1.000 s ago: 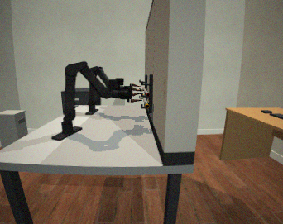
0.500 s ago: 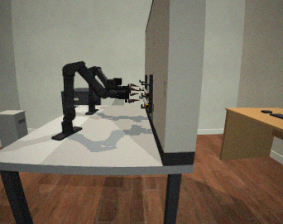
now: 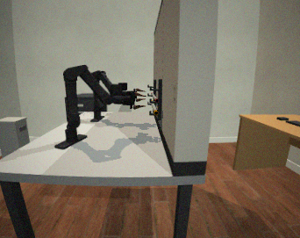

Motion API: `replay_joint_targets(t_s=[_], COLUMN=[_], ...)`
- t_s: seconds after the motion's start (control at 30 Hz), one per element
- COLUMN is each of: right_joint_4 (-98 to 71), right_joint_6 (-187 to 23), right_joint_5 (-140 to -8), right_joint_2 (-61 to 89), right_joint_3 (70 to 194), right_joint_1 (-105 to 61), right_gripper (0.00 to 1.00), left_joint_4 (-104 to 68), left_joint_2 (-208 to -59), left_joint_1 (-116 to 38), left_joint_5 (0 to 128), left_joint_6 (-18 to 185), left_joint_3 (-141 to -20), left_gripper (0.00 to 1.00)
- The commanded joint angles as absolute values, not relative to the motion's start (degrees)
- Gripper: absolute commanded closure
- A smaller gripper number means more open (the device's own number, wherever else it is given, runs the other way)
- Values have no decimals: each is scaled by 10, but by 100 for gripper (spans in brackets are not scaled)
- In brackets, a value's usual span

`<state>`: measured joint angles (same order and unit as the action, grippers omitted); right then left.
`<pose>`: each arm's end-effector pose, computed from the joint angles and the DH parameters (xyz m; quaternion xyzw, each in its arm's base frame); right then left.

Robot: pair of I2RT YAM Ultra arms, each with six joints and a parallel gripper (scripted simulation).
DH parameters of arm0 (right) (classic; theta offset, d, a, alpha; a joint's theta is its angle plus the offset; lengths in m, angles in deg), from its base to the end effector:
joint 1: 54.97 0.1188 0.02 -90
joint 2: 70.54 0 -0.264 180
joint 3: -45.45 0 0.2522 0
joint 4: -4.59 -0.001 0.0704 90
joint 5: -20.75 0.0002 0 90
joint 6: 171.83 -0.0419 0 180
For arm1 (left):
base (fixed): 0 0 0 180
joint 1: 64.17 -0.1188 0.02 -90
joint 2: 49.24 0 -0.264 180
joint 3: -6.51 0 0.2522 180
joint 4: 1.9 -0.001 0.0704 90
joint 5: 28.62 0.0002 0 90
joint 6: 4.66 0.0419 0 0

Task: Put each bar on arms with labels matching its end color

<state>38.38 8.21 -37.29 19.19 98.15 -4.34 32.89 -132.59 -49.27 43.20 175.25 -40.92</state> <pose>0.2231 0.2385 0.2247 -0.5943 0.4132 -0.4110 0.5542 0.2973 -0.0645 0.2307 0.4912 0.5178 0.5104 0.4797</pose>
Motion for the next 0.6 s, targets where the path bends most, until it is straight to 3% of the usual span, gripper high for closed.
replay_joint_targets(t_s=[0.0, 0.57], right_joint_4=[400, 399], right_joint_6=[81, 82], right_joint_5=[-363, -355], right_joint_2=[168, 155], right_joint_3=[973, 961], right_joint_1=[-35, -28], right_gripper=[36, 30], left_joint_4=[327, 323], left_joint_2=[-1301, -1285], left_joint_1=[-484, -479], left_joint_5=[425, 420], left_joint_6=[1753, 1754], left_joint_3=[-398, -385], left_gripper=[36, 29])
